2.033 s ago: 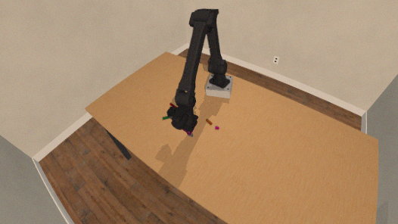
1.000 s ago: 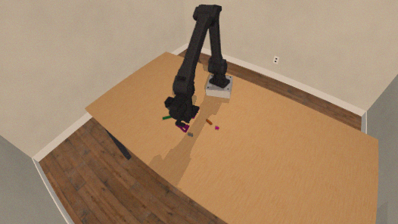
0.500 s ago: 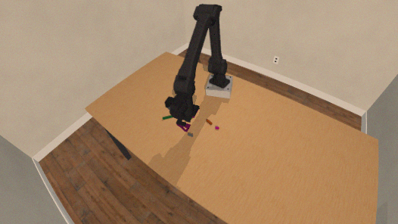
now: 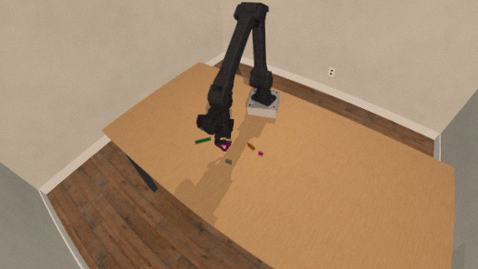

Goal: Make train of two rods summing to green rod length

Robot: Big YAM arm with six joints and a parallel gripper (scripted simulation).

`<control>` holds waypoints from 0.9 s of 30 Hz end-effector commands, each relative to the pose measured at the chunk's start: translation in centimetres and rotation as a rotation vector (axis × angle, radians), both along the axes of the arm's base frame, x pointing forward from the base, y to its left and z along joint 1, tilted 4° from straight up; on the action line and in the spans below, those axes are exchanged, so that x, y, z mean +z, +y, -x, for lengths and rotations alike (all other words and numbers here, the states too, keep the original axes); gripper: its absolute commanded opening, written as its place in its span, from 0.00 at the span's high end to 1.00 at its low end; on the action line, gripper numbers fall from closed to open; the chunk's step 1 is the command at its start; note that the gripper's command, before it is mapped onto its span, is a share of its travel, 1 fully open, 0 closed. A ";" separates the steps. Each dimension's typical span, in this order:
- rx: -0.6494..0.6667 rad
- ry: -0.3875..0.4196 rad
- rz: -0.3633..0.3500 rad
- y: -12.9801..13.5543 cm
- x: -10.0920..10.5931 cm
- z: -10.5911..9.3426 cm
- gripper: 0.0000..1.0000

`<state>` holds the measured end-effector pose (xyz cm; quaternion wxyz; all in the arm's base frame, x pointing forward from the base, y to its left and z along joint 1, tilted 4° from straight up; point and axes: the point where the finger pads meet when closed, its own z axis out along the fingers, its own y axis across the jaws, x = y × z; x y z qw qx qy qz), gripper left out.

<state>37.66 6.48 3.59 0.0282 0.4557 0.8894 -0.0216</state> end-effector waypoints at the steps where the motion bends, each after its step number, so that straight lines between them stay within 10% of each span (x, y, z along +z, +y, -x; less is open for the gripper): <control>1: 0.087 -0.032 -0.007 -0.7 1.1 -0.6 0.00; 27: 0.574 -0.003 0.021 -5.0 -0.3 4.1 0.00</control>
